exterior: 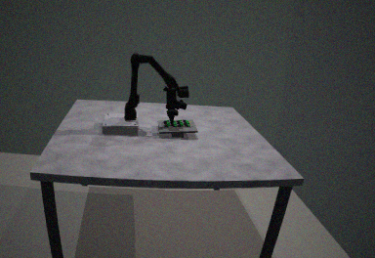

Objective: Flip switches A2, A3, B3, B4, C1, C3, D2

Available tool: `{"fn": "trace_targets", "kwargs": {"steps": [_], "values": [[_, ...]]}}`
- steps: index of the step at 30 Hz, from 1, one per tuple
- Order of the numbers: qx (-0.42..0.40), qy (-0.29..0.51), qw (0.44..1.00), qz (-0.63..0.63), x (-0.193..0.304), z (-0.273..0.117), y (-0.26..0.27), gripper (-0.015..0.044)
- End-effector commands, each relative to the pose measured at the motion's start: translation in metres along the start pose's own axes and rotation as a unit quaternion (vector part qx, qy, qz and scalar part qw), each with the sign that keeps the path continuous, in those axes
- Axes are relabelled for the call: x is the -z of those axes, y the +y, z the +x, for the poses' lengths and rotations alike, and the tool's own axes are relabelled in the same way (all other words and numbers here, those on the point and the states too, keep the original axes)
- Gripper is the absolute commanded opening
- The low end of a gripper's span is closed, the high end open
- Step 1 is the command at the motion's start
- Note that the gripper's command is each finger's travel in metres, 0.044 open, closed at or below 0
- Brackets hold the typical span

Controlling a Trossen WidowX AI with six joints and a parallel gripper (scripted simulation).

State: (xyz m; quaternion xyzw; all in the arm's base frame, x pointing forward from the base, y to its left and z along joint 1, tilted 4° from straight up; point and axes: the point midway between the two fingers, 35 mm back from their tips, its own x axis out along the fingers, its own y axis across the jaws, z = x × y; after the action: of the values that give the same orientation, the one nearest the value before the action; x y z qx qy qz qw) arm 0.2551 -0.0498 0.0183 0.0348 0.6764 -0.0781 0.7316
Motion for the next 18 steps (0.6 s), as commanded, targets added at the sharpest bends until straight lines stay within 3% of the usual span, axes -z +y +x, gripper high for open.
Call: {"fn": "trace_targets", "kwargs": {"steps": [1,18], "values": [[0.0,-0.001,1.0,-0.002,-0.0002,0.0007,-0.0002,0.0],[0.0,-0.001,1.0,-0.002,-0.0002,0.003,-0.0002,0.0]]}}
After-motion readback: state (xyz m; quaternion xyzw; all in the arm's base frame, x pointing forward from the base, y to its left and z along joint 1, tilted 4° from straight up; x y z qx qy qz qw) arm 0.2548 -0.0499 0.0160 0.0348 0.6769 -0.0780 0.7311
